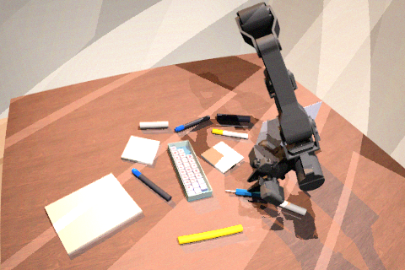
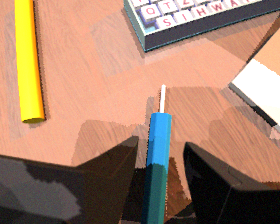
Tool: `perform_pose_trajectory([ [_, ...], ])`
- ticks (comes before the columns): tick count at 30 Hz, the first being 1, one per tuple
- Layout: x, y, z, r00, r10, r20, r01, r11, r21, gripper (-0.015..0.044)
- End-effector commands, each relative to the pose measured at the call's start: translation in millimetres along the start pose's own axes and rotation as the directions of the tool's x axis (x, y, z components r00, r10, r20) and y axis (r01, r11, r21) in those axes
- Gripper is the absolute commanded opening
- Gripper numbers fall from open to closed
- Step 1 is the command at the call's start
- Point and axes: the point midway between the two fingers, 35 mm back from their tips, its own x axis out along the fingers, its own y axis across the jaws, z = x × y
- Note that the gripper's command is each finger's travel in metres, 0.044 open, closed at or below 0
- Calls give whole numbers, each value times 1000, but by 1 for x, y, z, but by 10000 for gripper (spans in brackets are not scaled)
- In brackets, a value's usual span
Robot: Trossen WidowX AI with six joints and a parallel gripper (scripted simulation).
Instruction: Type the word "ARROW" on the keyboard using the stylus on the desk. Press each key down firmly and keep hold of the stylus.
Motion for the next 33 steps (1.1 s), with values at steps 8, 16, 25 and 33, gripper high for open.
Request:
perform_pose_trajectory([
  [8,8,-1,-4,1000,-4,3,4,1000,-11,150],
  [16,12,-2,-7,1000,-4,3,4,1000,-11,150],
  [25,18,-2,-10,1000,-4,4,4,1000,-11,150],
  [33,23,-2,-13,1000,-5,4,5,1000,-11,150],
])
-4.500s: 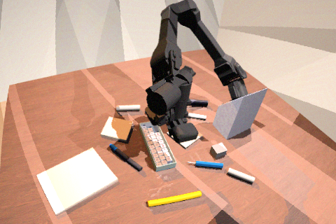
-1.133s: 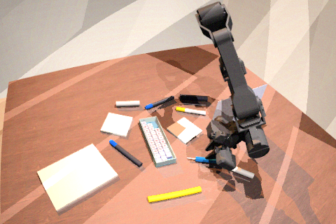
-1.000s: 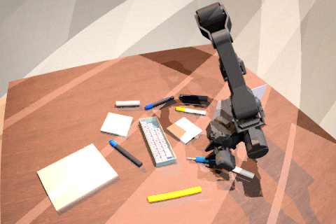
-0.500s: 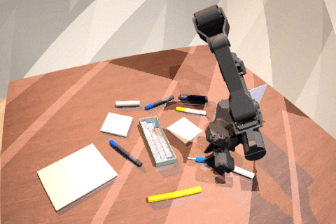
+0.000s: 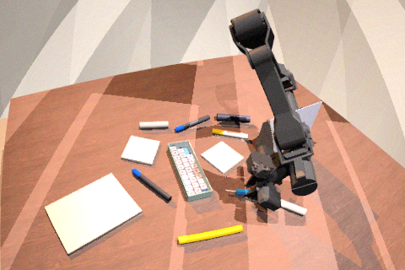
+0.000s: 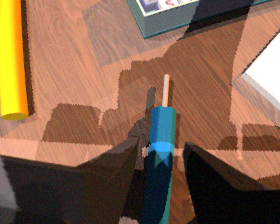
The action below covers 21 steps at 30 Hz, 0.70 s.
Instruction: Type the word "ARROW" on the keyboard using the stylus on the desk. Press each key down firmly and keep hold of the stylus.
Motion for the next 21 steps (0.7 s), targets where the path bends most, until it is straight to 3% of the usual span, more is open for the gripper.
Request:
perform_pose_trajectory([
  [1,4,-1,-2,1000,-3,3,3,1000,-11,150],
  [15,9,-1,-6,1000,-4,3,4,1000,-11,150],
  [21,8,-1,-5,1000,-2,0,2,1000,-2,12],
])
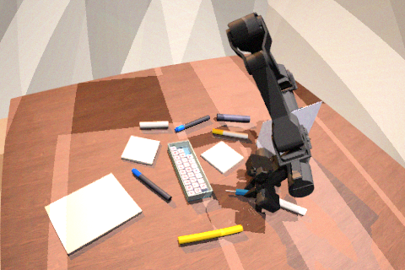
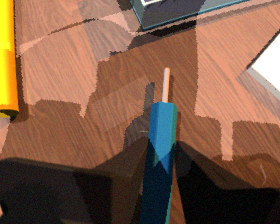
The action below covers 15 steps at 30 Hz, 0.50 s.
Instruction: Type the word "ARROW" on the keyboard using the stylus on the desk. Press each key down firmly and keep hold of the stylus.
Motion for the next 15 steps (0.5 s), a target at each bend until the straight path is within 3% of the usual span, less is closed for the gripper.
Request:
perform_pose_trajectory([
  [1,0,0,0,1000,1,0,-1,1000,3,5],
  [15,-14,3,8,1000,7,-4,-7,1000,1,0],
])
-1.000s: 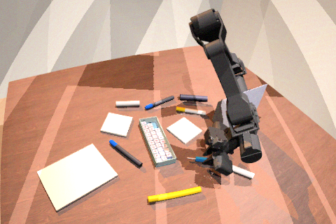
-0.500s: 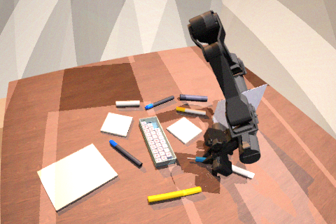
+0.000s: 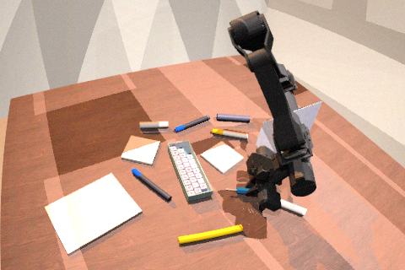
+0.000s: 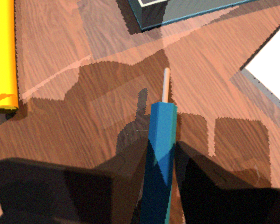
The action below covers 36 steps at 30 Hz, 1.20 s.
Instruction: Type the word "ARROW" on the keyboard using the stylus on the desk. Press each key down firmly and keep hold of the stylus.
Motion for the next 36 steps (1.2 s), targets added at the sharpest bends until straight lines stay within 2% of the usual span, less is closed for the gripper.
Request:
perform_pose_trajectory([
  [1,-13,5,8,1000,14,1,-14,1000,18,0],
  [9,-39,3,23,1000,10,3,-10,1000,18,0],
  [20,-37,2,22,1000,-3,-18,3,1000,4,0],
  [28,-32,6,30,972,-63,-225,67,998,10,0],
  [36,-27,9,44,892,-96,-441,121,992,28,0],
])
